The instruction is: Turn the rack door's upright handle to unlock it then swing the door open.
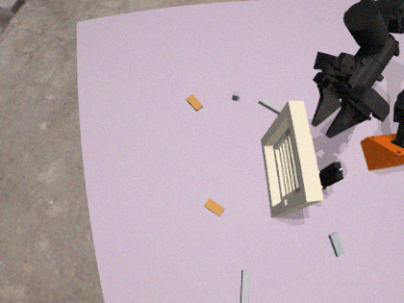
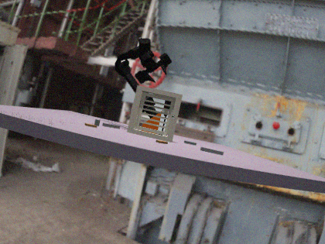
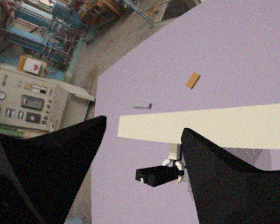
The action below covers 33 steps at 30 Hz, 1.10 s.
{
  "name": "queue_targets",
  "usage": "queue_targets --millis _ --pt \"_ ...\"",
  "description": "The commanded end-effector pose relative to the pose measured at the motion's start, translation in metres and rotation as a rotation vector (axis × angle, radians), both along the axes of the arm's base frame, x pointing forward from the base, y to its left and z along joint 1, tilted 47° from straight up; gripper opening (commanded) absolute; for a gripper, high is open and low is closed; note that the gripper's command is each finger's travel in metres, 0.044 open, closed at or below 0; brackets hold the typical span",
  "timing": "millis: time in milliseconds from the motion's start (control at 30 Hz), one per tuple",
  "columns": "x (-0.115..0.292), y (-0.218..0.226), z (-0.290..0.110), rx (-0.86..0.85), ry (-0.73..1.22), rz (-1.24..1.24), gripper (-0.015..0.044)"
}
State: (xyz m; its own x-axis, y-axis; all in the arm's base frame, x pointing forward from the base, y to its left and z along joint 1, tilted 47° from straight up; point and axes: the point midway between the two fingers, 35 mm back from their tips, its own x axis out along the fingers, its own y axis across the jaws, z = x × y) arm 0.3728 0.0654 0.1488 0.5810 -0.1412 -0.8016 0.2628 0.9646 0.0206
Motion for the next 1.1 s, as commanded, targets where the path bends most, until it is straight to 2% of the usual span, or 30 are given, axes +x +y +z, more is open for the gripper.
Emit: queue_targets --millis 0,500,1067 --pt "-0.001 0.006 -0.012 -0.032 0.080 -0.035 0.0289" --pt "-0.016 0.020 -0.050 -0.218 0.340 -0.137 0.0289" --pt "-0.033 0.034 -0.075 -0.524 0.537 -0.211 0.0289"
